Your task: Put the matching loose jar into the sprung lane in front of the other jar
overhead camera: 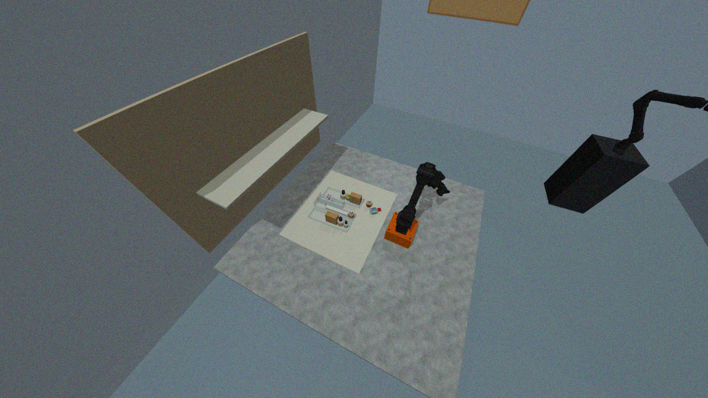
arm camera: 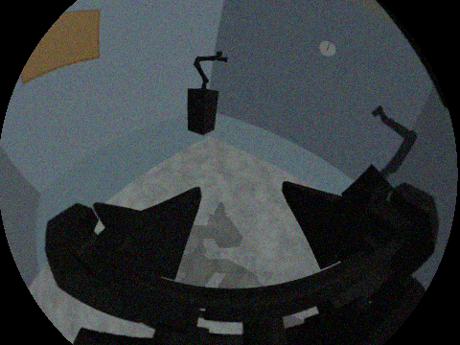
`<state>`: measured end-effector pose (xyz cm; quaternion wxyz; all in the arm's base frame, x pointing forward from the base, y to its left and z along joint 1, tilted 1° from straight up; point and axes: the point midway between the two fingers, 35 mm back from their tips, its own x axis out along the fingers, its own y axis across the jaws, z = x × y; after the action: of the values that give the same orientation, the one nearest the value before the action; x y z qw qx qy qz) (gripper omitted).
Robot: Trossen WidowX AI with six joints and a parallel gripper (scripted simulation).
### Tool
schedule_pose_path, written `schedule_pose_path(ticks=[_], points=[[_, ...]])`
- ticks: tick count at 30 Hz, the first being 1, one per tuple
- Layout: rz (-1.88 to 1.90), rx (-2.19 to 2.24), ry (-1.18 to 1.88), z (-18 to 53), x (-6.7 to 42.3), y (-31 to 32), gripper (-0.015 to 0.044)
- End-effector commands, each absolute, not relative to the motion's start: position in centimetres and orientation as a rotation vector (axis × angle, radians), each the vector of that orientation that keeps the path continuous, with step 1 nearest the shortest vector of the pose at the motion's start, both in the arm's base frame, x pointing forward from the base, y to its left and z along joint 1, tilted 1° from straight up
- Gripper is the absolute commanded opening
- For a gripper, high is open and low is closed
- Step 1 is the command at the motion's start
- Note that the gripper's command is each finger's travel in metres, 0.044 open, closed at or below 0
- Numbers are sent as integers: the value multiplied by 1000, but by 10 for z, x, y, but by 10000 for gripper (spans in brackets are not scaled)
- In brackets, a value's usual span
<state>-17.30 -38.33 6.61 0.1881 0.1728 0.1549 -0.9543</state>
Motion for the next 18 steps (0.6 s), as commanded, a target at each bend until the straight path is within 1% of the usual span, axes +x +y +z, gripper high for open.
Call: schedule_pose_path(ticks=[1, 2, 3, 7, 10, 14, 18], points=[[-2672, 488, 447, 66, -170, -385, 426], [-2633, 492, 482, 64, -162, -388, 440], [-2568, 498, 537, 63, -148, -394, 440], [-2244, 499, 783, 53, -77, -409, 440], [-1994, 477, 942, 47, -22, -410, 440], [-1653, 425, 1124, 40, 49, -395, 440], [-1310, 354, 1272, 37, 115, -364, 440]])
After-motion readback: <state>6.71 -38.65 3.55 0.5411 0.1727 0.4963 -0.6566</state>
